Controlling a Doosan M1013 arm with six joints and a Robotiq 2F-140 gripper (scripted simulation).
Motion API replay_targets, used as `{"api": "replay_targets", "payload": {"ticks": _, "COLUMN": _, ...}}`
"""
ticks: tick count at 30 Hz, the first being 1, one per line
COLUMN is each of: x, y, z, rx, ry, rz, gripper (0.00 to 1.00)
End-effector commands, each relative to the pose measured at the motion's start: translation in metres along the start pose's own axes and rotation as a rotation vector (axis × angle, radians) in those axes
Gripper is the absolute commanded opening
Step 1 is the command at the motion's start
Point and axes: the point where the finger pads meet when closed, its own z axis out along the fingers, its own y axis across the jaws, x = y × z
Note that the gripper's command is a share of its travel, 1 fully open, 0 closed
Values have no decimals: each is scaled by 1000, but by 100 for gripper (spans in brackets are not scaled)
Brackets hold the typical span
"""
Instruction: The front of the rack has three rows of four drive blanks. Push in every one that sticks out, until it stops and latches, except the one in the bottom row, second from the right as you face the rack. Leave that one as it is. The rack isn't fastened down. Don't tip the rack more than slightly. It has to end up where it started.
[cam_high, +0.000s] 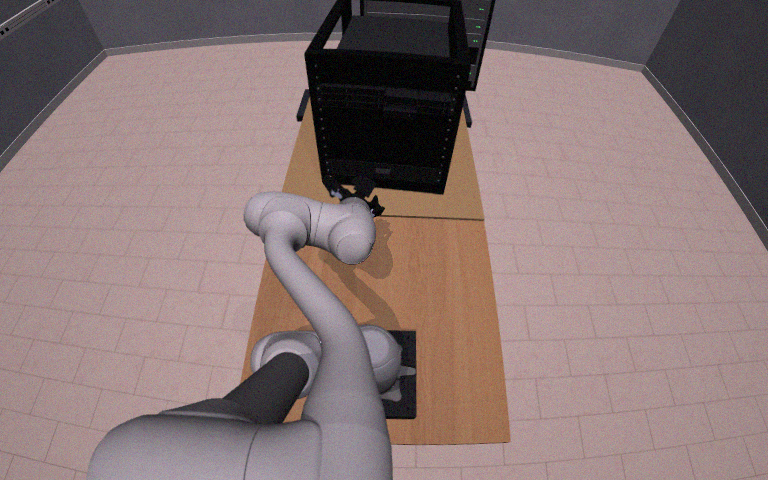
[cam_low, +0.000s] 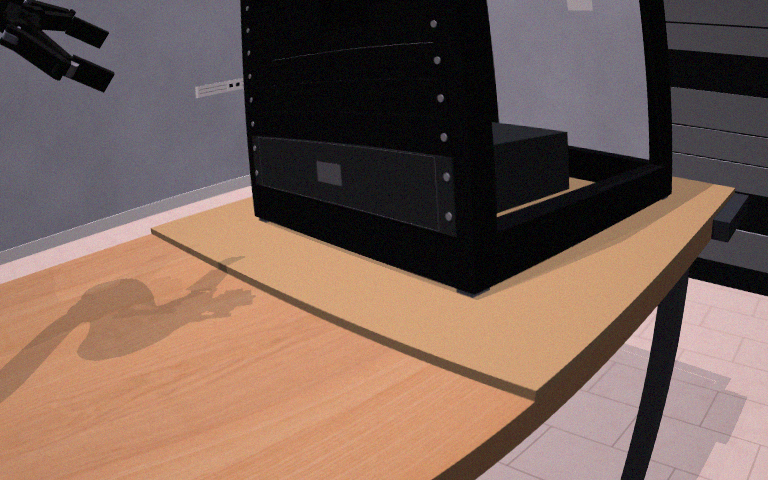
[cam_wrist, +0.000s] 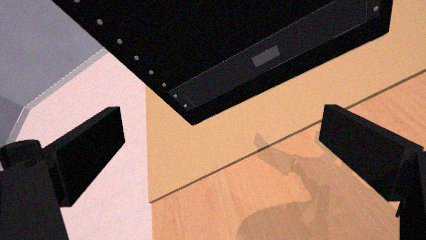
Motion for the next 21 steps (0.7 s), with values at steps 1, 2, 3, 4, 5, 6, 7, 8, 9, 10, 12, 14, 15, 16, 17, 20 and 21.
{"api": "replay_targets", "payload": {"ticks": 1, "x": 21, "y": 6, "z": 5, "rx": -5, "ry": 56, "rz": 76, "gripper": 100}}
{"api": "replay_targets", "payload": {"ticks": 2, "x": 29, "y": 9, "z": 5, "rx": -3, "ry": 76, "rz": 106, "gripper": 100}}
{"api": "replay_targets", "payload": {"ticks": 3, "x": 37, "y": 11, "z": 6, "rx": 0, "ry": 94, "rz": 135, "gripper": 100}}
{"api": "replay_targets", "payload": {"ticks": 4, "x": 44, "y": 14, "z": 6, "rx": 4, "ry": 113, "rz": 164, "gripper": 100}}
{"api": "replay_targets", "payload": {"ticks": 5, "x": 51, "y": 16, "z": 6, "rx": 9, "ry": 131, "rz": 193, "gripper": 100}}
{"api": "replay_targets", "payload": {"ticks": 6, "x": 59, "y": 19, "z": 6, "rx": 14, "ry": 148, "rz": 221, "gripper": 100}}
{"api": "replay_targets", "payload": {"ticks": 7, "x": 66, "y": 21, "z": 6, "rx": 20, "ry": 165, "rz": 248, "gripper": 100}}
{"api": "replay_targets", "payload": {"ticks": 8, "x": 73, "y": 24, "z": 6, "rx": 26, "ry": 182, "rz": 276, "gripper": 100}}
{"api": "replay_targets", "payload": {"ticks": 9, "x": 79, "y": 26, "z": 5, "rx": 33, "ry": 197, "rz": 303, "gripper": 100}}
{"api": "replay_targets", "payload": {"ticks": 10, "x": 86, "y": 28, "z": 5, "rx": 40, "ry": 213, "rz": 329, "gripper": 100}}
{"api": "replay_targets", "payload": {"ticks": 12, "x": 98, "y": 33, "z": 3, "rx": 56, "ry": 242, "rz": 381, "gripper": 100}}
{"api": "replay_targets", "payload": {"ticks": 14, "x": 110, "y": 37, "z": 2, "rx": 74, "ry": 268, "rz": 431, "gripper": 100}}
{"api": "replay_targets", "payload": {"ticks": 15, "x": 116, "y": 39, "z": 1, "rx": 83, "ry": 280, "rz": 455, "gripper": 100}}
{"api": "replay_targets", "payload": {"ticks": 16, "x": 121, "y": 41, "z": 0, "rx": 93, "ry": 292, "rz": 479, "gripper": 100}}
{"api": "replay_targets", "payload": {"ticks": 17, "x": 121, "y": 41, "z": 0, "rx": 93, "ry": 292, "rz": 479, "gripper": 100}}
{"api": "replay_targets", "payload": {"ticks": 20, "x": 131, "y": 44, "z": -2, "rx": 113, "ry": 313, "rz": 524, "gripper": 100}}
{"api": "replay_targets", "payload": {"ticks": 21, "x": 136, "y": 46, "z": -4, "rx": 123, "ry": 323, "rz": 547, "gripper": 100}}
